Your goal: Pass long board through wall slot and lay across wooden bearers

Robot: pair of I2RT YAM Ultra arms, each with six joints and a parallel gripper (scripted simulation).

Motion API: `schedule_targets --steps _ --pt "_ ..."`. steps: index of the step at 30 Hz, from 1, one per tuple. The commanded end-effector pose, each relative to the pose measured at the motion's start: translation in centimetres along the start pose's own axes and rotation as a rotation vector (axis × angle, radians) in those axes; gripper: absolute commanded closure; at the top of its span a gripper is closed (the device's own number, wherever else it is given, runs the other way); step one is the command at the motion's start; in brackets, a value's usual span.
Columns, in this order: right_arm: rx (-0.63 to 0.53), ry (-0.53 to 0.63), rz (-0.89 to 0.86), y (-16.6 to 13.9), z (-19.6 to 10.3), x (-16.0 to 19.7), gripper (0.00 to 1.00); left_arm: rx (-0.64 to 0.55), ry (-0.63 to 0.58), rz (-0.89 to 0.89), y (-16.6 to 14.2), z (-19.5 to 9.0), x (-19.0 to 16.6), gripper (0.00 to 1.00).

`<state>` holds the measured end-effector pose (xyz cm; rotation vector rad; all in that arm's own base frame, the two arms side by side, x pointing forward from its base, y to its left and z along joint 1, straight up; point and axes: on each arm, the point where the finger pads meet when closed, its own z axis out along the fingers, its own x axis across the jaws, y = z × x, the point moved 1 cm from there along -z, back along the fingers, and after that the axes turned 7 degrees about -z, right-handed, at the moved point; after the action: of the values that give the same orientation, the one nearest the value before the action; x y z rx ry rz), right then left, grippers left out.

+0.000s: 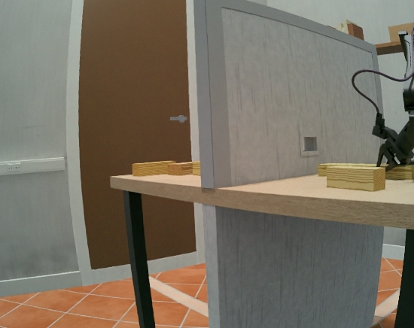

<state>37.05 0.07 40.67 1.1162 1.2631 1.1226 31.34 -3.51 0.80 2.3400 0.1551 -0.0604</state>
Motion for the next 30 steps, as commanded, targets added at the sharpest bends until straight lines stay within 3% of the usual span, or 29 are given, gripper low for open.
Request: schedule_targets --steps 1,30 --pt "-0.065 0.009 0.003 2.6 0.0 0.2 0.00 -0.021 0.042 0.033 2.0 -1.6 1.3 1.00" --pt "-0.065 0.009 0.003 2.6 0.0 0.2 0.00 -0.074 0.036 0.040 6.7 -5.1 0.4 1.00"
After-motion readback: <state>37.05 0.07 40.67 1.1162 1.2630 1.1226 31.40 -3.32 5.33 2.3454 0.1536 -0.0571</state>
